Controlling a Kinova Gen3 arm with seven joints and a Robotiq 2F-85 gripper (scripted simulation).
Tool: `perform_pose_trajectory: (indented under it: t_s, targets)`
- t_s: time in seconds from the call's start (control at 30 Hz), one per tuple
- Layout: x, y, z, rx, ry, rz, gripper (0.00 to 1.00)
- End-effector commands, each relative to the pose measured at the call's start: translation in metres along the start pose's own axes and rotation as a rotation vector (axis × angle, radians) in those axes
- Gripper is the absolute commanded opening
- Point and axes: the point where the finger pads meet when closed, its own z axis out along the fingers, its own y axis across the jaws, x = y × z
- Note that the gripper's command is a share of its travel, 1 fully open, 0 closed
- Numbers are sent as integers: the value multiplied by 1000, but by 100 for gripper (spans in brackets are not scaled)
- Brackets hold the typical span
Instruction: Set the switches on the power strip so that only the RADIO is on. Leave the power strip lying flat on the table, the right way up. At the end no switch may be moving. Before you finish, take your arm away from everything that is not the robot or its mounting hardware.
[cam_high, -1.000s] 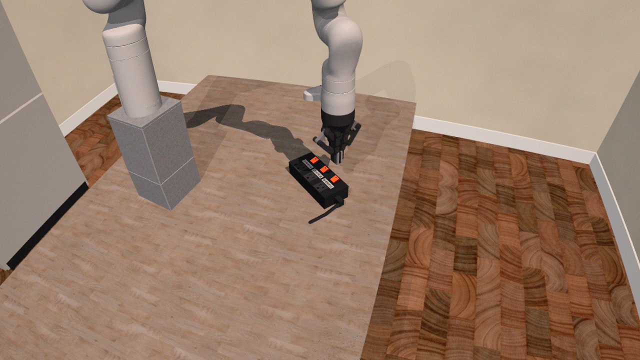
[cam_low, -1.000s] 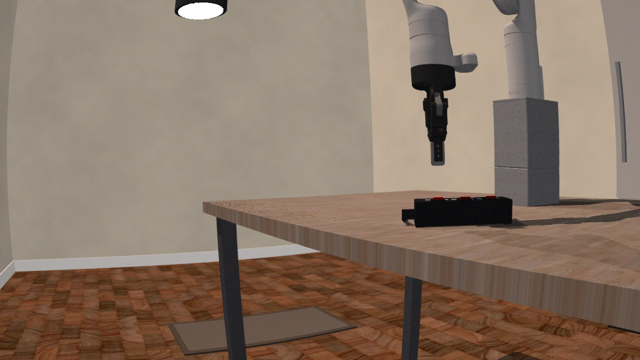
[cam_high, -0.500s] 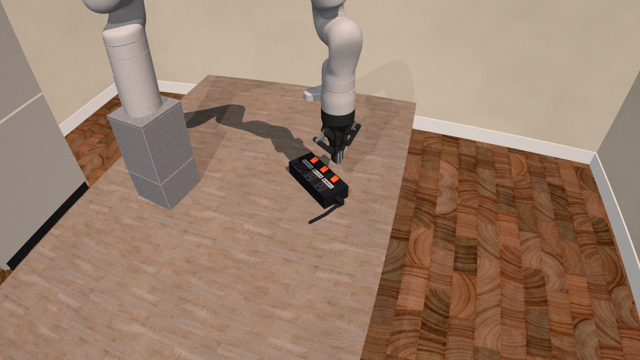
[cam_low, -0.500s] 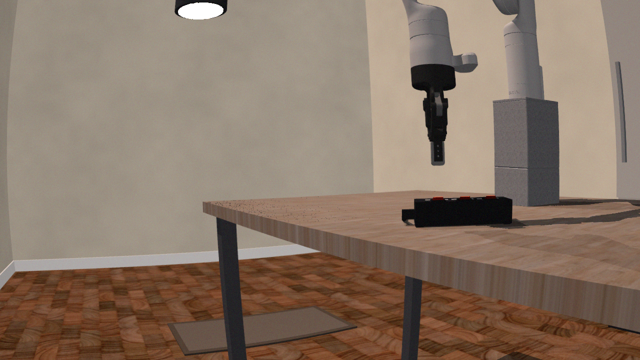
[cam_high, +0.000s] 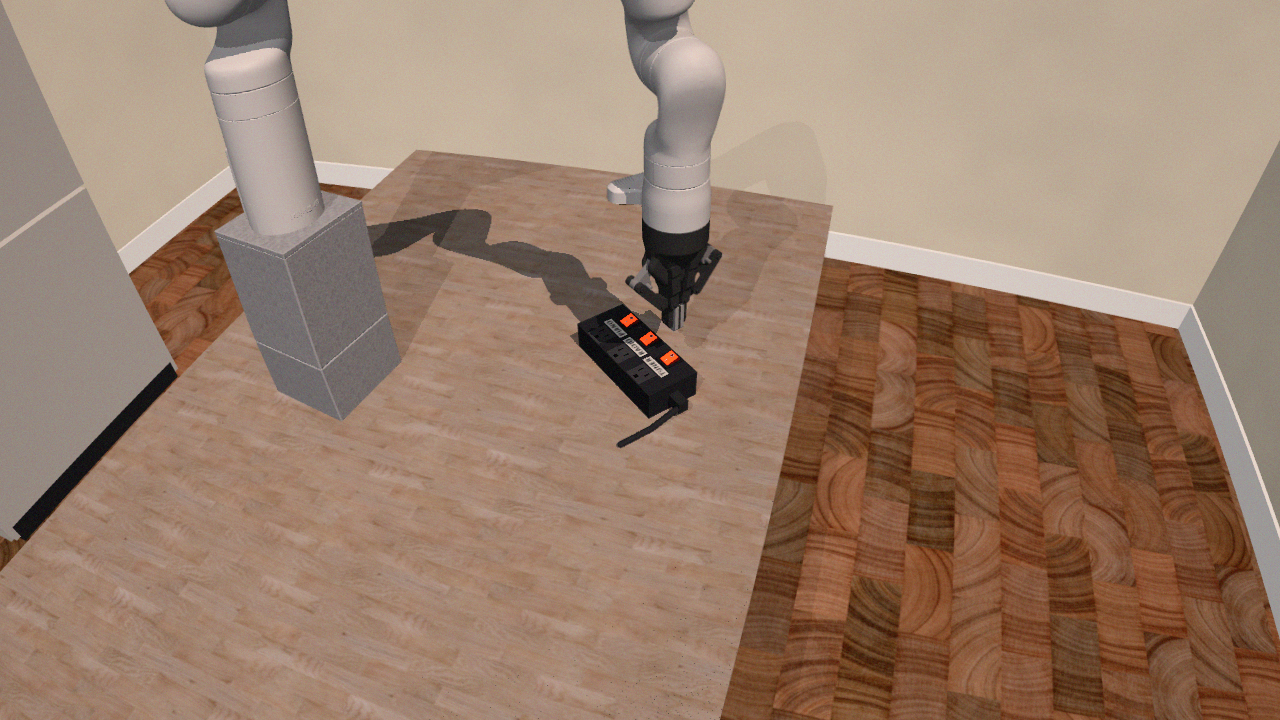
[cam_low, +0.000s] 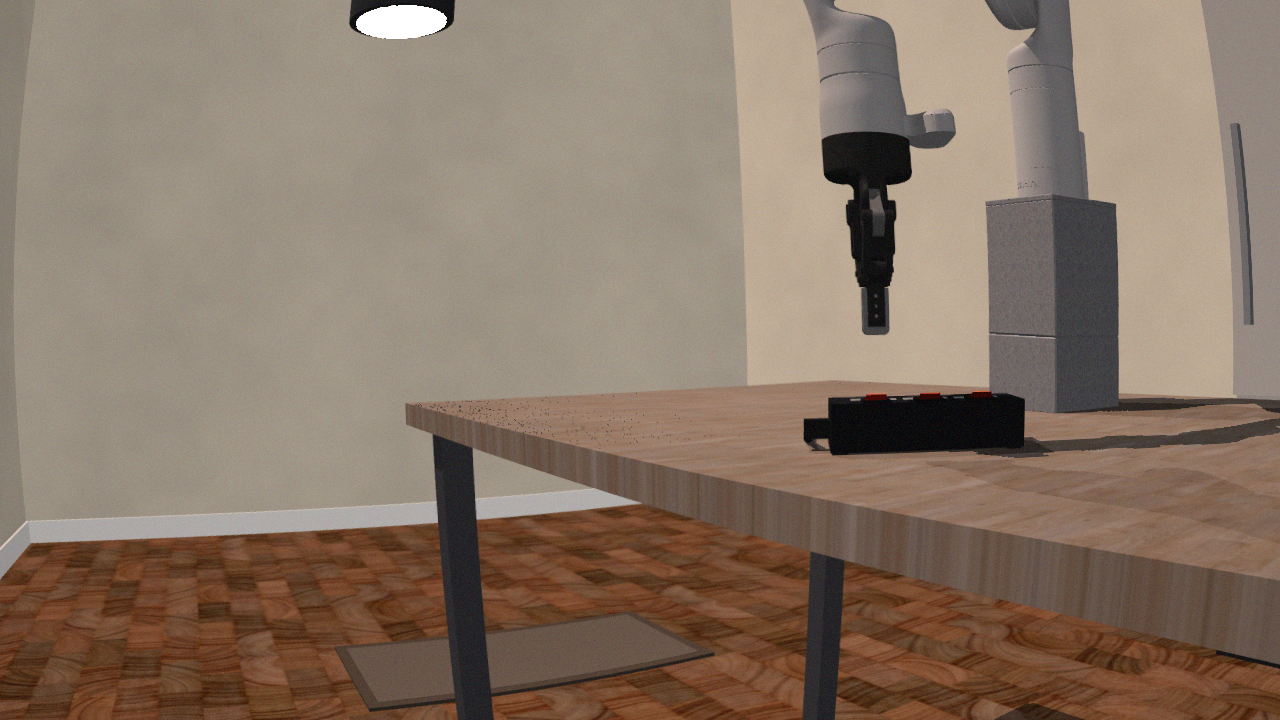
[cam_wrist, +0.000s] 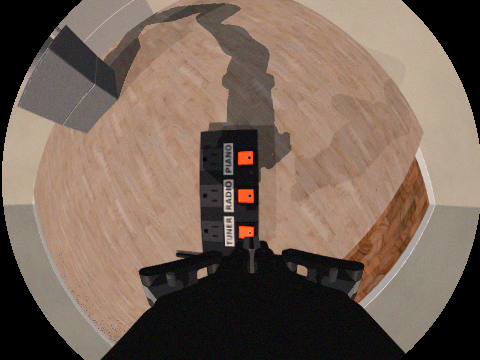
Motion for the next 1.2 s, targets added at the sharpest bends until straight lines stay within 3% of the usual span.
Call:
perform_pose_trajectory:
  t_s: [0.0, 1.17]
  targets:
    - [0, 2, 2, -3, -2, 13, 0]
    - [-2, 4, 38, -3, -3, 14, 0]
